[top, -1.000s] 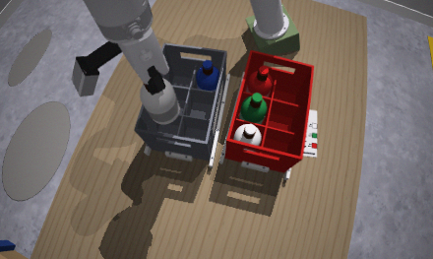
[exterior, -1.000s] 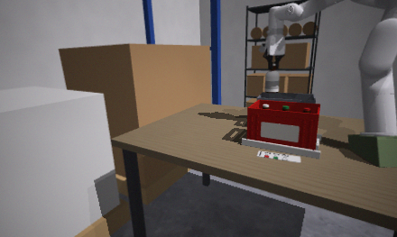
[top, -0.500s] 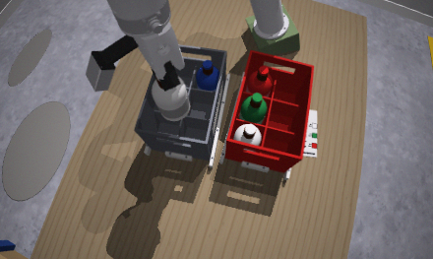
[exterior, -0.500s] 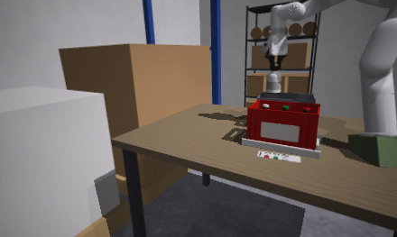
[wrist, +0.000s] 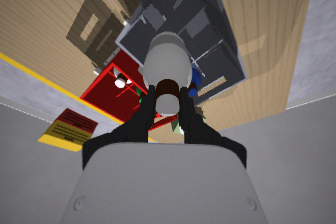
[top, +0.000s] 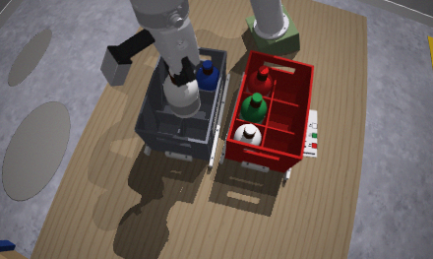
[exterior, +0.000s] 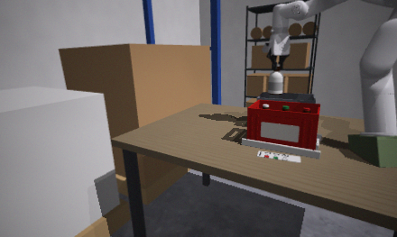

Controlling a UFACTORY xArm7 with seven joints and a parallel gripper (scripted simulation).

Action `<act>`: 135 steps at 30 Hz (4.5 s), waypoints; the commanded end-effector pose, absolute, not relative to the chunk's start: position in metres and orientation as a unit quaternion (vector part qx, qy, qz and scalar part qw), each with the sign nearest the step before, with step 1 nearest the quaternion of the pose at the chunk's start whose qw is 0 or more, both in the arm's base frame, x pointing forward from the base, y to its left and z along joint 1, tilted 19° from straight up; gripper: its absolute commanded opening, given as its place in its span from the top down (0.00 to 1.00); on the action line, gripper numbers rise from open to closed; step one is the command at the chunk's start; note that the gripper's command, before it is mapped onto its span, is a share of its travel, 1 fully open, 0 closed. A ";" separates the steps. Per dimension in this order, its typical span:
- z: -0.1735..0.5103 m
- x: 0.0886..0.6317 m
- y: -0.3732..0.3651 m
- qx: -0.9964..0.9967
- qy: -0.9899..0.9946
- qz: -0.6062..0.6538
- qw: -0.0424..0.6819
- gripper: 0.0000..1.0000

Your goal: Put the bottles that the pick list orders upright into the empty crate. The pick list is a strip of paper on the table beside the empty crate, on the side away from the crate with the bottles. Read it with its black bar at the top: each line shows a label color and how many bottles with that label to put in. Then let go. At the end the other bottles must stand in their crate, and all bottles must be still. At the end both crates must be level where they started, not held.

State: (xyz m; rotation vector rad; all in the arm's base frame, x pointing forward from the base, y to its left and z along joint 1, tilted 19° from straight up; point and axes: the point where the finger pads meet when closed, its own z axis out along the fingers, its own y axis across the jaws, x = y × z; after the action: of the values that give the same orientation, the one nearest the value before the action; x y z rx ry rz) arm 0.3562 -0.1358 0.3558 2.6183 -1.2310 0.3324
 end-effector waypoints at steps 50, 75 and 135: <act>0.327 0.321 -0.052 0.893 -0.419 0.116 0.114 1.00; 0.313 0.304 -0.012 0.893 -0.419 0.116 0.114 1.00; 0.279 0.264 0.079 0.893 -0.419 0.115 0.113 1.00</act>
State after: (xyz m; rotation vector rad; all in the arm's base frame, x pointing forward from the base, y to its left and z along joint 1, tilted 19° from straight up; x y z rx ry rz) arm 0.2662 0.0716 0.2801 2.6180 -1.2305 0.3329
